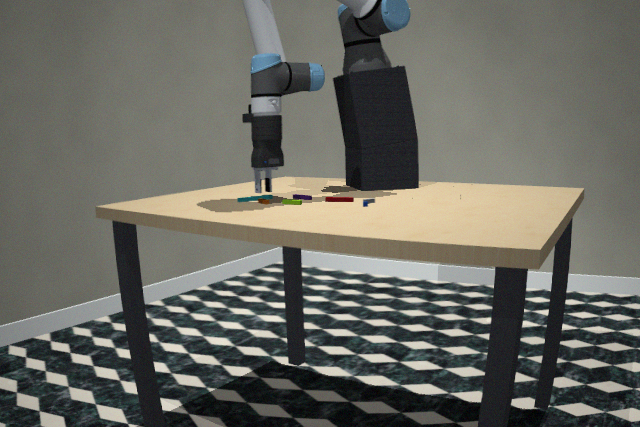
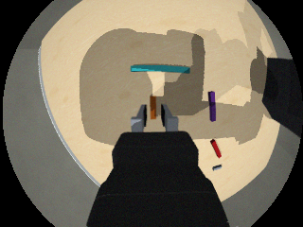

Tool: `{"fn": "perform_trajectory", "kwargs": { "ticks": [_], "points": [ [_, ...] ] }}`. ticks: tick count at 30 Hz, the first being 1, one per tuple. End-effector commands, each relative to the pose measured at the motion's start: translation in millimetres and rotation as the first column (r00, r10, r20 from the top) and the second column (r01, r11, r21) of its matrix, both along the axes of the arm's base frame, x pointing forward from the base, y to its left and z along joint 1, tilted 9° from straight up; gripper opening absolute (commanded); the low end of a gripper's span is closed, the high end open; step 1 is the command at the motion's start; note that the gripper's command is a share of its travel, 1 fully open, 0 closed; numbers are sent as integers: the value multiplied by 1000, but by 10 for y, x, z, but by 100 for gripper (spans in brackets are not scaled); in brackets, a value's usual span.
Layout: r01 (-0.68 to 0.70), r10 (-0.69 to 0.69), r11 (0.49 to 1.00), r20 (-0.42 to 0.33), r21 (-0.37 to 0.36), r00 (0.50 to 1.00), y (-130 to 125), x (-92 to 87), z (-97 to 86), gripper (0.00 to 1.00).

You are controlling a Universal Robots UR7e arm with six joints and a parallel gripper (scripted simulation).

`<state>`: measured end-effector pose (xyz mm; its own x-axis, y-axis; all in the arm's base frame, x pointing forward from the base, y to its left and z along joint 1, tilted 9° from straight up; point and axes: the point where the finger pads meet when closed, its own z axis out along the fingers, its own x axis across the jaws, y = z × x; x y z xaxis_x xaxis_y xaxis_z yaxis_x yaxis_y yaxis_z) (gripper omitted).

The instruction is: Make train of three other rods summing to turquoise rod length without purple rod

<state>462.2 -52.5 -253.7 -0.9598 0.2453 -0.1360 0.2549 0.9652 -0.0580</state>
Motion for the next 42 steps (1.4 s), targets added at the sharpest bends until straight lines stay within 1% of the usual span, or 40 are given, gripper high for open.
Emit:
{"fn": "perform_trajectory", "kwargs": {
  "ticks": [1, 14, 42],
  "points": [
    [0, 0, 1000, 5, -1, 1000, -14, 30, -47, 54],
    [0, 0, 1000, 4, 0, 1000, -16, 29, -95, 54],
    [0, 0, 1000, 4, 0, 1000, -16, 30, -89, 54]
  ]
}}
